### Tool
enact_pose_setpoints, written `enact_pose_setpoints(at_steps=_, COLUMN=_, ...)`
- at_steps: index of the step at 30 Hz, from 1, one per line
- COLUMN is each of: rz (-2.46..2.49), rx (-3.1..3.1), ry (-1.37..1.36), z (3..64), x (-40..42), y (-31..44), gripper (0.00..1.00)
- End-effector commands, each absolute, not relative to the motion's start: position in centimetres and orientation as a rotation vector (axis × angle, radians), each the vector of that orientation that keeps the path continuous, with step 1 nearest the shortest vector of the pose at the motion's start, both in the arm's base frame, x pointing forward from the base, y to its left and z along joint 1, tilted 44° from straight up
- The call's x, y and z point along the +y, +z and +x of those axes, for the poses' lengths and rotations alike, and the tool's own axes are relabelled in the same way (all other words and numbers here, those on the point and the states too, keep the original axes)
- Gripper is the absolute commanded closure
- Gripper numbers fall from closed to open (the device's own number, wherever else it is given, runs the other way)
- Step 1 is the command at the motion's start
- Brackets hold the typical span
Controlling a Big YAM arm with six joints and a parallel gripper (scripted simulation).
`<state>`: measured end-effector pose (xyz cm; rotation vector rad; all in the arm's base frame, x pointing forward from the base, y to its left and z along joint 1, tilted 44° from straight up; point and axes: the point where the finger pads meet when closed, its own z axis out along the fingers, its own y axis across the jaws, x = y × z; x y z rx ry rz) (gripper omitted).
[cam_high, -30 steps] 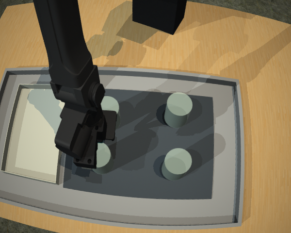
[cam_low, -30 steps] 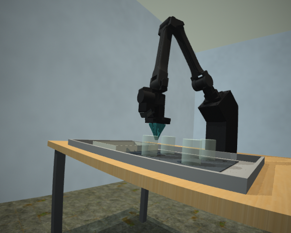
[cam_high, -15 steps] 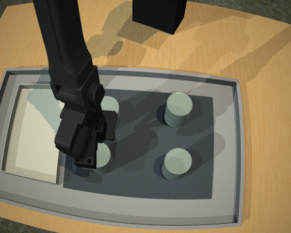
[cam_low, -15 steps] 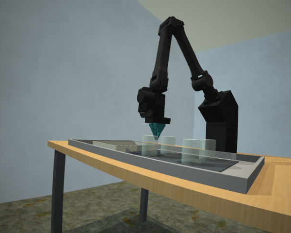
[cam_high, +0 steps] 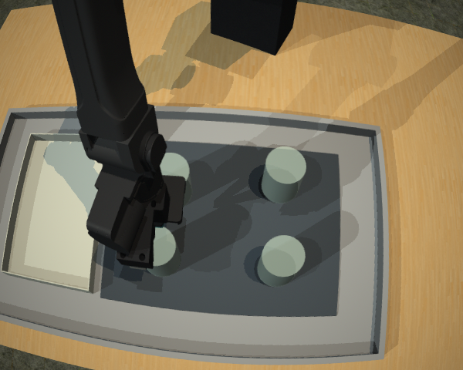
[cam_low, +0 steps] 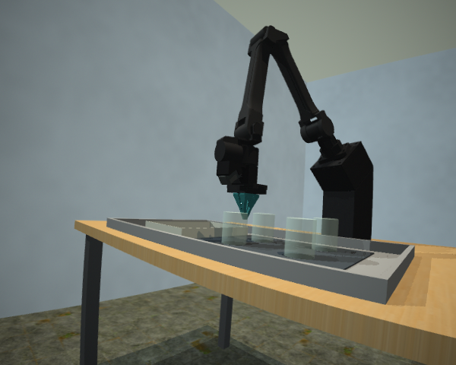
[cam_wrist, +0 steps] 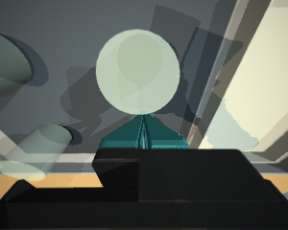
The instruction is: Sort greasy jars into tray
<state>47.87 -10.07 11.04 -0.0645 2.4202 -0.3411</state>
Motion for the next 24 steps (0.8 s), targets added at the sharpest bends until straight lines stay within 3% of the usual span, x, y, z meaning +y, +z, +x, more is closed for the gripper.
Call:
enact_pose_setpoints(at_steps=1, rz=-0.063, rx=2.409, ry=-0.34, z=49.46, x=-9.95, y=11.52, gripper=1.0)
enact_pose_setpoints(at_steps=24, rz=-0.063, rx=2.409, ry=-0.34, z=49.67, x=-9.91, y=11.7, gripper=1.0)
